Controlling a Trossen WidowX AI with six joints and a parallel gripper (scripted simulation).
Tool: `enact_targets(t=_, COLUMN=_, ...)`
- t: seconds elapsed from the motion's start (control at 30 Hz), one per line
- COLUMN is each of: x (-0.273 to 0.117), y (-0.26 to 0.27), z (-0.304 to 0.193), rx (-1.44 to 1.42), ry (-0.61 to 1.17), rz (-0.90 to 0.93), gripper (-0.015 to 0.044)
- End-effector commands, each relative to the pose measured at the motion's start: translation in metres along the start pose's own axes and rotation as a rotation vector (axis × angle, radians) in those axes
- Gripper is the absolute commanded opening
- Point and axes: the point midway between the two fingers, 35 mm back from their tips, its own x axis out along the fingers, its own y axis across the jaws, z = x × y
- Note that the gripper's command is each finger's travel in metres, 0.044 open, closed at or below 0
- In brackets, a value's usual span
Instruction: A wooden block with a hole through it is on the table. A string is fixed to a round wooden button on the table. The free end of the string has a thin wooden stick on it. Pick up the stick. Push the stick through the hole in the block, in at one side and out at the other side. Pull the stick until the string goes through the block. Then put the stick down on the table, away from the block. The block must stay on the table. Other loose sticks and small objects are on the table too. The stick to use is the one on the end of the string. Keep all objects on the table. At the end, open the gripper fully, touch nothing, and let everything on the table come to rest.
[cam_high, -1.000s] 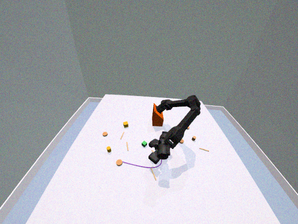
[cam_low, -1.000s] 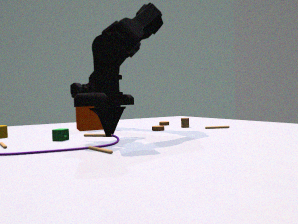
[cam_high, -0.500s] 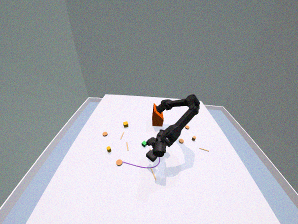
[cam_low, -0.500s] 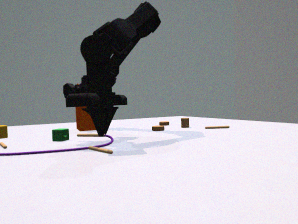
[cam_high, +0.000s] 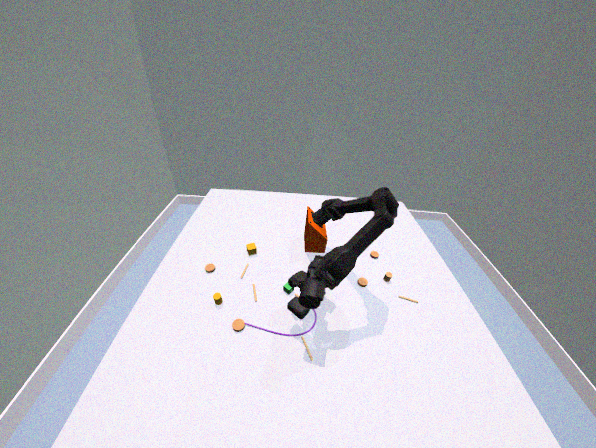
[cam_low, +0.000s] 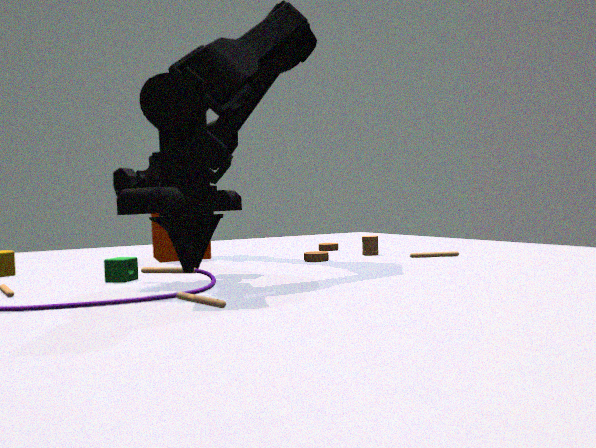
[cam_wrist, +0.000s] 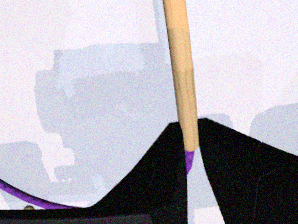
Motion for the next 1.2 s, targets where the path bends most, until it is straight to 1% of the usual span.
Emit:
enact_targets(t=0.0, x=0.000, y=-0.001, z=0.009, rx=0.005, ry=-0.002, rz=0.002, gripper=0.0000)
enact_targets(t=1.17, x=-0.001, y=-0.003, z=0.048, rx=0.005, ry=-0.002, rz=0.001, gripper=0.0000)
